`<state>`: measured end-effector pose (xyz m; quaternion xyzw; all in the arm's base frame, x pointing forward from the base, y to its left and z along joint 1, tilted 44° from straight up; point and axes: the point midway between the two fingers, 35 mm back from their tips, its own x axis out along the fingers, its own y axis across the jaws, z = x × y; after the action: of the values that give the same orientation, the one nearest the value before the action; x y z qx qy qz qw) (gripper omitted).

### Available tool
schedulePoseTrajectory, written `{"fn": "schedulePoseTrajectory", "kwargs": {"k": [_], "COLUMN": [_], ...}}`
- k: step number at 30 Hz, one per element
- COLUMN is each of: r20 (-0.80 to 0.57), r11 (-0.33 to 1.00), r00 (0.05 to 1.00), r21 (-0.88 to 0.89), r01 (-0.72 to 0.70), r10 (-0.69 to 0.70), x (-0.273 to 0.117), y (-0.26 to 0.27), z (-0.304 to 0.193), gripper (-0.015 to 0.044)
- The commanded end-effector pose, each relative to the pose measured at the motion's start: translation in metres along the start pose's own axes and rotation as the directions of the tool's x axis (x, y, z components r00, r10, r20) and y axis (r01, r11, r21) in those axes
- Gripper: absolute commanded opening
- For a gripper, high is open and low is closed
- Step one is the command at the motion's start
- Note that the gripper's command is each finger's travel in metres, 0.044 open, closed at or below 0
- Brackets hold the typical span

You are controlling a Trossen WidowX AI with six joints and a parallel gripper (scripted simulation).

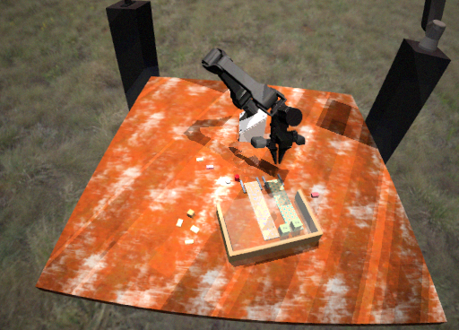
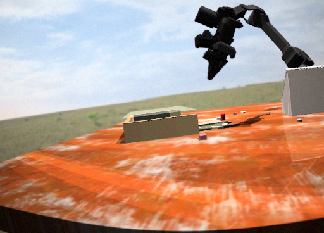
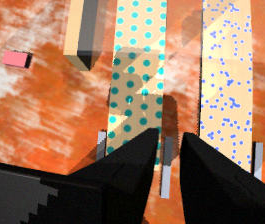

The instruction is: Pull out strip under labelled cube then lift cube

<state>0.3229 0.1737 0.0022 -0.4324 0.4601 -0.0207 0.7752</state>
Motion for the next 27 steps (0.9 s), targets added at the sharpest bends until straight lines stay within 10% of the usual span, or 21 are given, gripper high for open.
{"fn": "schedulePoseTrajectory", "kwargs": {"k": [1, 8, 27], "r20": [-0.164, -0.449, -0.455], "r11": [1.000, 0.998, 0.998], "r00": [0.986, 0.893, 0.890], "r21": [-0.018, -0.045, -0.045], "r01": [-0.025, -0.050, -0.051], "r10": [0.022, 0.025, 0.025], "x": [0.023, 0.057, 0.078], "y": [0.011, 0.024, 0.025], "z": [-0.004, -0.019, -0.028], "gripper": [0.0000, 0.0000, 0.0000]}}
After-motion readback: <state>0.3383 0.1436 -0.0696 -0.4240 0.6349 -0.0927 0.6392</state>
